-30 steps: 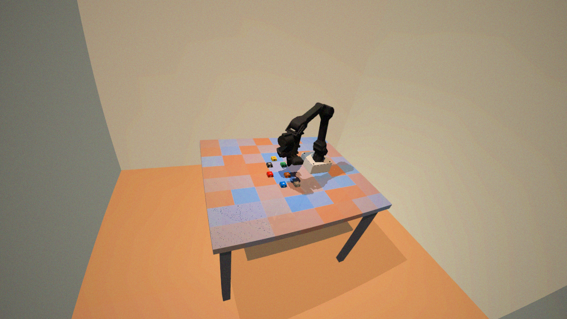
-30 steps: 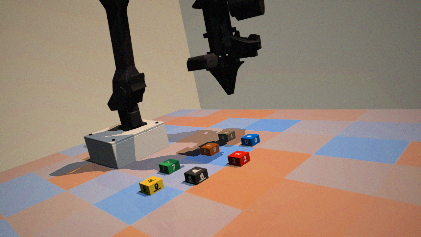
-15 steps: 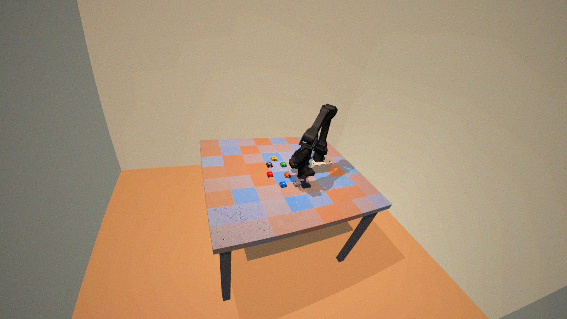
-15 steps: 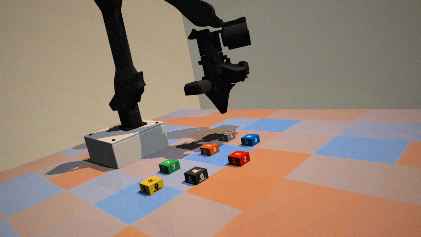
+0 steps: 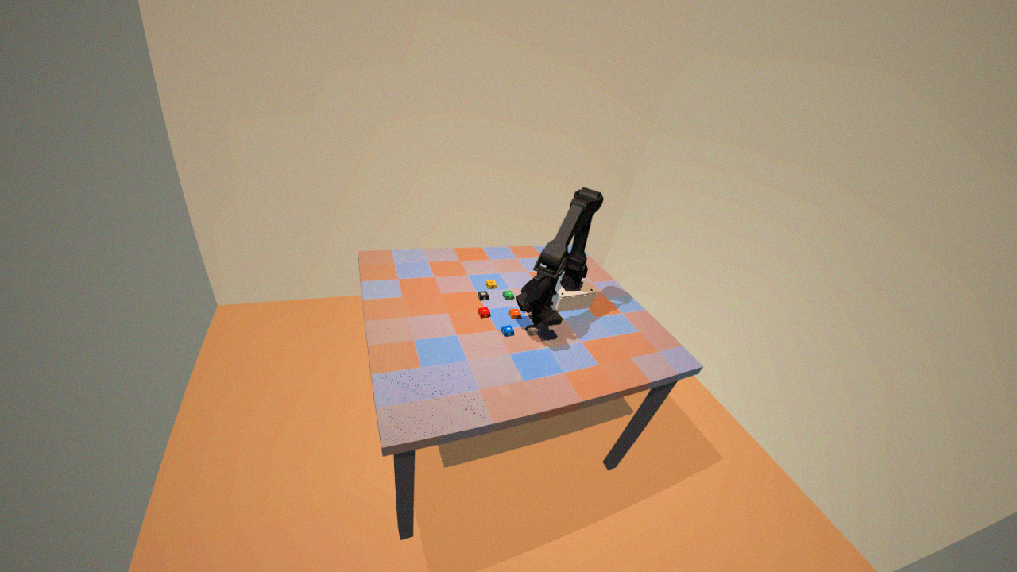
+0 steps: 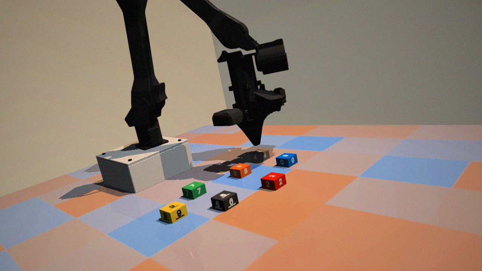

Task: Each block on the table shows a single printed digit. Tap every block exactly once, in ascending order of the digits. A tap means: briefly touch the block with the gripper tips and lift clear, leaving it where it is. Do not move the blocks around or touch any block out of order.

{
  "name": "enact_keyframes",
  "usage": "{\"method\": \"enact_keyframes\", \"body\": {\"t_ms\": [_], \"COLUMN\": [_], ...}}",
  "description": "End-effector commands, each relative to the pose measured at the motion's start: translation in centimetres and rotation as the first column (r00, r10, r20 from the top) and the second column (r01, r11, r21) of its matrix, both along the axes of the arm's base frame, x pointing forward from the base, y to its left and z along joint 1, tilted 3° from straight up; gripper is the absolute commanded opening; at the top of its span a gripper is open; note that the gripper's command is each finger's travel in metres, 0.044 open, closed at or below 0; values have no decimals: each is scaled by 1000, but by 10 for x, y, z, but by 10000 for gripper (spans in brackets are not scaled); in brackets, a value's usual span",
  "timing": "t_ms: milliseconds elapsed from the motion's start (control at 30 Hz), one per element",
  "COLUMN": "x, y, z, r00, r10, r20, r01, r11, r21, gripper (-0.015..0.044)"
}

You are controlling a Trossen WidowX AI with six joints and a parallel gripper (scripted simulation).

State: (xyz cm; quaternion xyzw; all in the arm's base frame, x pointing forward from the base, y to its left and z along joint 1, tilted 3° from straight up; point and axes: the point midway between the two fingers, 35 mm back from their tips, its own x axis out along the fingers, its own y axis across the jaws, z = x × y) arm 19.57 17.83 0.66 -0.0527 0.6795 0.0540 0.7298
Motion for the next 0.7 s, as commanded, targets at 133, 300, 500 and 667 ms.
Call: {"method": "enact_keyframes", "body": {"t_ms": [133,300,500,667], "x": [-2,-2,0,-3], "y": [-4,-4,-1,-4], "z": [-16,-21,-16,9], "r00": [1000,1000,1000,1000], "r10": [0,0,-3,0], "r20": [-8,-8,-3,-8], "r01": [0,0,3,0], "r11": [1000,1000,1000,1000], "r21": [-13,-13,-3,-13], "gripper": [20,20,20,20]}}
